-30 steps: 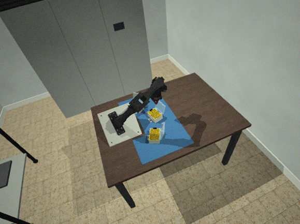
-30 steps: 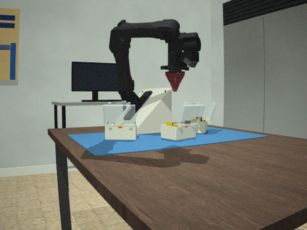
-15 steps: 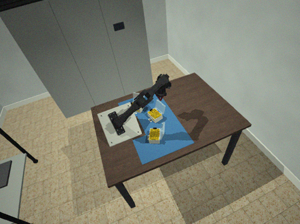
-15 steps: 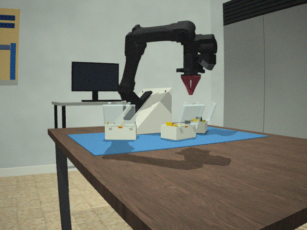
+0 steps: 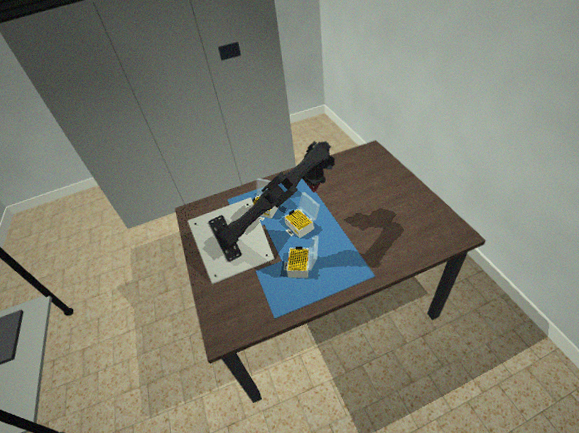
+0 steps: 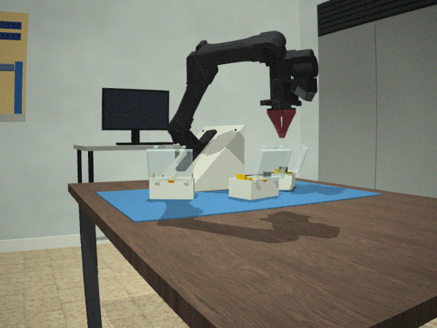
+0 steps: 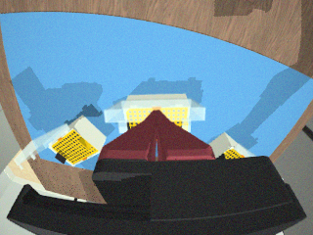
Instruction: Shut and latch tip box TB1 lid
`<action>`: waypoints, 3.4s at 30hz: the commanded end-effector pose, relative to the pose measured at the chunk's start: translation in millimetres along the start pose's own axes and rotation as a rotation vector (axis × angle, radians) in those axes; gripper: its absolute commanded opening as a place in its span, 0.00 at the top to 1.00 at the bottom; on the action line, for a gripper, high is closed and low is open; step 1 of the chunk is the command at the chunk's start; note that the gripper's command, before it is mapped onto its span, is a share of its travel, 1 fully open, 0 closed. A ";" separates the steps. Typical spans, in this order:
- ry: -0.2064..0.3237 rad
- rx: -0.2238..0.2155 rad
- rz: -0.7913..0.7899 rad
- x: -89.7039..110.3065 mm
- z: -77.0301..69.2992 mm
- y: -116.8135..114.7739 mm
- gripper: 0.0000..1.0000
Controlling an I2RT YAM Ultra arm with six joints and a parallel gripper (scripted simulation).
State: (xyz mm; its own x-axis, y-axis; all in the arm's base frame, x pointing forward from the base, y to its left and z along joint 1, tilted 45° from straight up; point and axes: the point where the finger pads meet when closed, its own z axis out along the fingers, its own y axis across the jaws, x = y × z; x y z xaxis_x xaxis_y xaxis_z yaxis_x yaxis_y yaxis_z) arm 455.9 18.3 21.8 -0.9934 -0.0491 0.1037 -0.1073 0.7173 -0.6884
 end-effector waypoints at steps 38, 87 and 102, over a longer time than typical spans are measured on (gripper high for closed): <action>0.026 0.013 -0.036 -17.6 -1.0 4.6 1.00; 0.013 0.012 -0.034 -18.0 46.4 3.9 1.00; 0.013 0.012 -0.034 -18.0 46.4 3.9 1.00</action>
State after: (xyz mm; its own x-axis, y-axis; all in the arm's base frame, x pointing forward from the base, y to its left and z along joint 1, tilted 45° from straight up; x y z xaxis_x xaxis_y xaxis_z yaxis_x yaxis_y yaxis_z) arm 468.5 -18.4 -20.5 -0.9874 -0.0469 0.1514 -0.1399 0.7076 -0.6927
